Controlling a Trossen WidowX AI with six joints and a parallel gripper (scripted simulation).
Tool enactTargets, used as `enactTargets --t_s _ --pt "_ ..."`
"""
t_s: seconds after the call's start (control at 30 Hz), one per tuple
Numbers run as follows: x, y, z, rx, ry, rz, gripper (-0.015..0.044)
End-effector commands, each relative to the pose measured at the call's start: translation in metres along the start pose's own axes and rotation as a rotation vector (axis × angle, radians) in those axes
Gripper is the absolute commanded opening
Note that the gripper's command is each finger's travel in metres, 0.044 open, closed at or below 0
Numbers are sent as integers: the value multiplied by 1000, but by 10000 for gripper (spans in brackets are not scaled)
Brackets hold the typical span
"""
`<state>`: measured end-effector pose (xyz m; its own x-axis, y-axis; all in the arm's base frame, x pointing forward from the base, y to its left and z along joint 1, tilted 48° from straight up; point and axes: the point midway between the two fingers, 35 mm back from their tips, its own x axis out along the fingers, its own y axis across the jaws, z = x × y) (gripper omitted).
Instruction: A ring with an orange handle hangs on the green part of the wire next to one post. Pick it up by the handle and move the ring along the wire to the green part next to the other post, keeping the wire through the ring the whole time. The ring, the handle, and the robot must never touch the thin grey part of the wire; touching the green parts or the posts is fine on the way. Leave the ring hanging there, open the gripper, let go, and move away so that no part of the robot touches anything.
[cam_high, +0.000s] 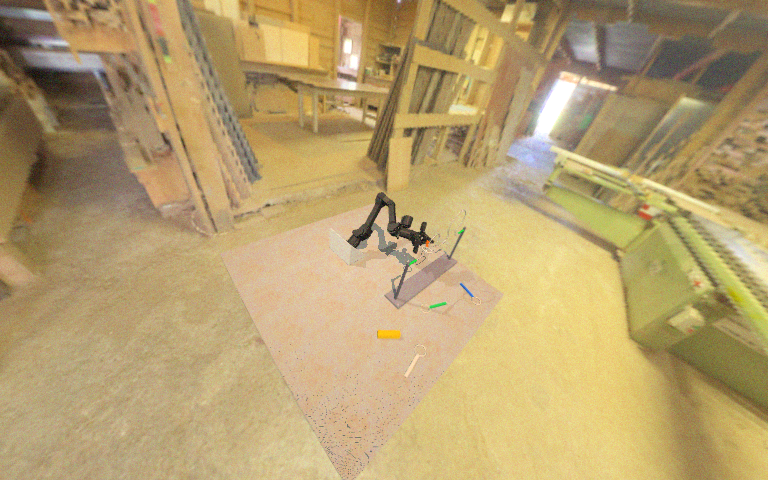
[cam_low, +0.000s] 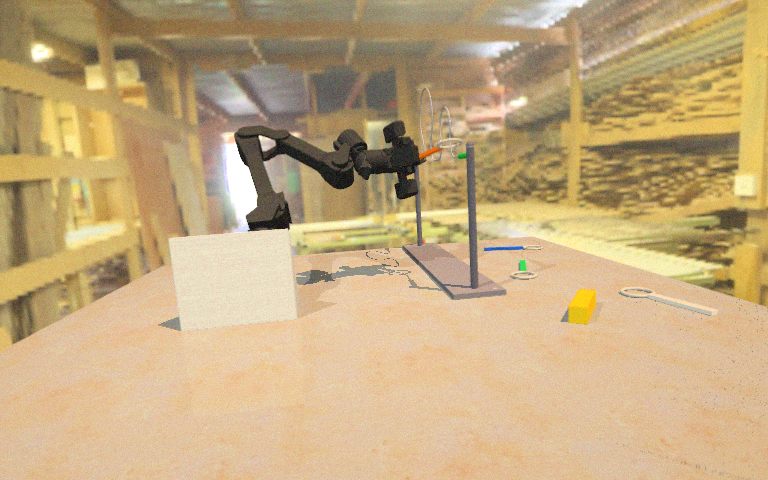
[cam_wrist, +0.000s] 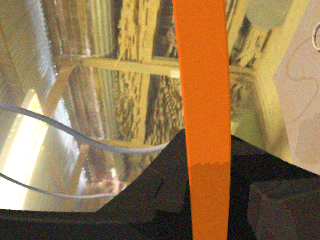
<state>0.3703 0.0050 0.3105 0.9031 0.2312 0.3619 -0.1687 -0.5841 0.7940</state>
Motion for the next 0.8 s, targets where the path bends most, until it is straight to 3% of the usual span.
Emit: enactTargets --t_s 0.0,0.77 --pt "-2 -17 3 -73 6 -51 -150" --pt "-12 -86 24 -506 -19 -261 -150"
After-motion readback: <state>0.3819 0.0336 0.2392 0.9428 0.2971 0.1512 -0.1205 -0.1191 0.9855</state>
